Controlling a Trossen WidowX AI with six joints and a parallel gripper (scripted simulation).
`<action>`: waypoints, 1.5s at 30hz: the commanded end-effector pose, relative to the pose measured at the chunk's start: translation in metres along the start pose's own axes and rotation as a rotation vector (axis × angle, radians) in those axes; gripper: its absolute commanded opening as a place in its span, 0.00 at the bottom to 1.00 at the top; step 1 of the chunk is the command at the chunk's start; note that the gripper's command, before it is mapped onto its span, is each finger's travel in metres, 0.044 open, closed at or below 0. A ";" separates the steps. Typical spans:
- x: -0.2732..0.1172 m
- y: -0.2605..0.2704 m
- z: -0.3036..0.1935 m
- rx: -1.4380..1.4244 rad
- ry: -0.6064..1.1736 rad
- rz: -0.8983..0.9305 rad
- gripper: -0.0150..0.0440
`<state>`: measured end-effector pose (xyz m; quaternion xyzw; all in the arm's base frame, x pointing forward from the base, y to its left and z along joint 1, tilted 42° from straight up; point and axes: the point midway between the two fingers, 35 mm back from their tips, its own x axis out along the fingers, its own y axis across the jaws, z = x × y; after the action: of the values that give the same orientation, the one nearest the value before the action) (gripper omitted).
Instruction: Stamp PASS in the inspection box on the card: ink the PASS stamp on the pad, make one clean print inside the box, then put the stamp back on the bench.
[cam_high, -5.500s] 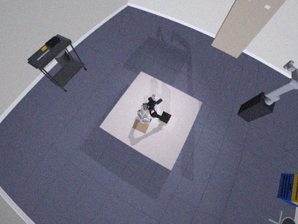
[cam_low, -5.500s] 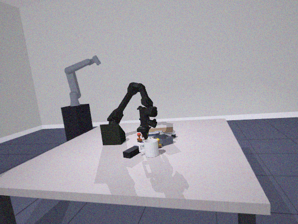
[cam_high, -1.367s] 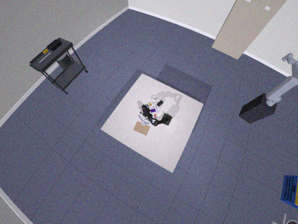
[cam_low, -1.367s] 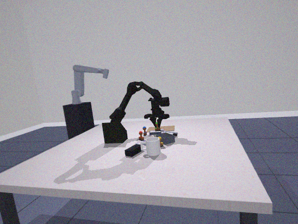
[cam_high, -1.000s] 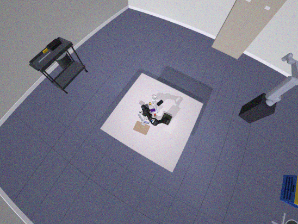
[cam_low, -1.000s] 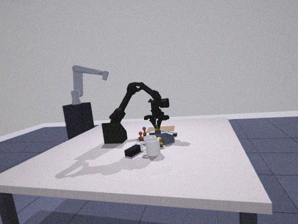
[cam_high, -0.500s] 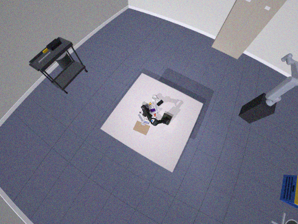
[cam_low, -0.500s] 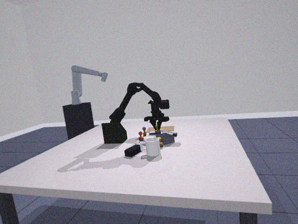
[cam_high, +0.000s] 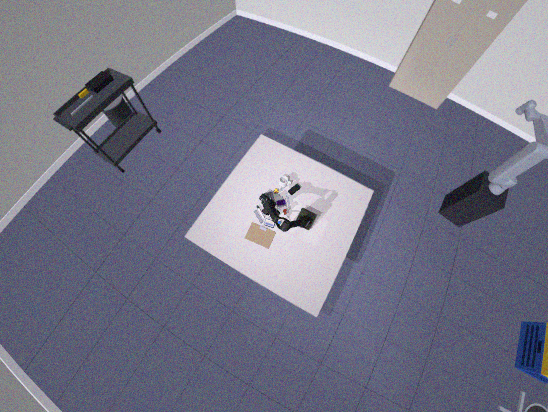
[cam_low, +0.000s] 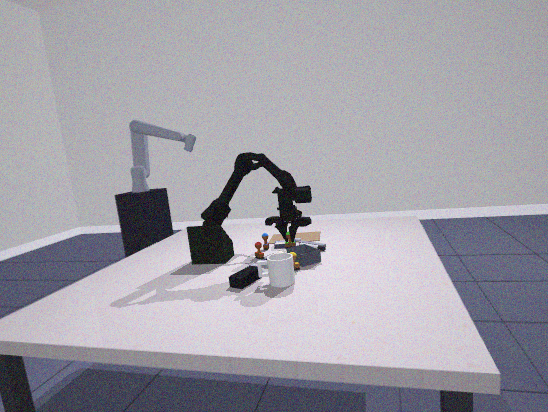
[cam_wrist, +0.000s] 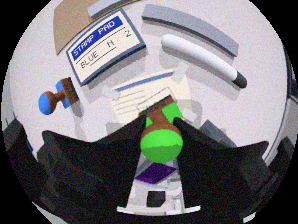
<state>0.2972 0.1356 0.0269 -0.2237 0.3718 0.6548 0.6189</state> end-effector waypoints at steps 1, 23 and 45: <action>0.003 0.000 0.000 0.006 -0.005 0.001 0.25; 0.015 0.002 0.000 0.004 -0.009 0.001 0.25; 0.019 0.002 0.000 0.004 -0.009 0.002 0.25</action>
<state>0.2929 0.1473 0.0135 -0.2219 0.3703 0.6558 0.6194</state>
